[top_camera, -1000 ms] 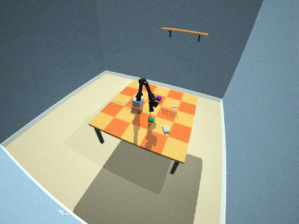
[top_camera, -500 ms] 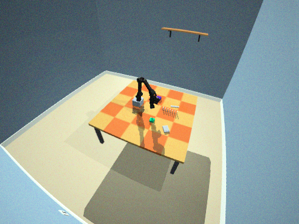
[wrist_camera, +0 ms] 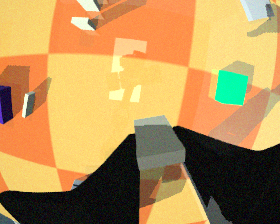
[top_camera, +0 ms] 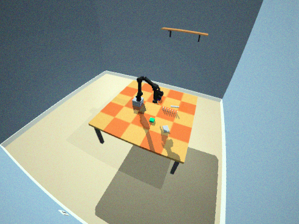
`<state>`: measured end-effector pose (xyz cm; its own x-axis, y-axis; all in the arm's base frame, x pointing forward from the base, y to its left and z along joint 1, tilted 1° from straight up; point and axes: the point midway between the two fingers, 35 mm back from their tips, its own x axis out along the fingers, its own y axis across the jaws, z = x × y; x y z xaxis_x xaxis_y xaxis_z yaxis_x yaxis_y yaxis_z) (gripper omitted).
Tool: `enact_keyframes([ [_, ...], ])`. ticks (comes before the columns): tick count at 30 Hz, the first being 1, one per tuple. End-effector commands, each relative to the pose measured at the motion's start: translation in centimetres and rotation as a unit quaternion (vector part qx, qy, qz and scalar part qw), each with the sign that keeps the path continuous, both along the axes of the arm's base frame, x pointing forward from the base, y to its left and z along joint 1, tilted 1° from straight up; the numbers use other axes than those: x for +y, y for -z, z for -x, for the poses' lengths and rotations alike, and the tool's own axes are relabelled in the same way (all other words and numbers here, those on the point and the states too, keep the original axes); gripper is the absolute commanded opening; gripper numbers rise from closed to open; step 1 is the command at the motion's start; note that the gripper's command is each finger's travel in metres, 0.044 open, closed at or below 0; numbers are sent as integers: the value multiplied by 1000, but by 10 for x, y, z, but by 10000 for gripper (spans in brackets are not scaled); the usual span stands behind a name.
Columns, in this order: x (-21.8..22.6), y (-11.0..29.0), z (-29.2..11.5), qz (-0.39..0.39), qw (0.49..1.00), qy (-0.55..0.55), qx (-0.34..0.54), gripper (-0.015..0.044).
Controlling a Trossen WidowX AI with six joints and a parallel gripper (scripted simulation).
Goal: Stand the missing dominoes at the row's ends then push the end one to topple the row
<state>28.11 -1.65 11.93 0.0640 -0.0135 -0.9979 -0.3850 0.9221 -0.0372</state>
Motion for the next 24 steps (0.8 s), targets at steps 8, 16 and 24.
enact_keyframes([
  [8, 110, 5, -55, -11, 984, 178, 6, 107],
  [16, 110, 5, -55, -11, 984, 178, 6, 107],
  [24, 111, 49, -63, -11, 984, 178, 6, 107],
])
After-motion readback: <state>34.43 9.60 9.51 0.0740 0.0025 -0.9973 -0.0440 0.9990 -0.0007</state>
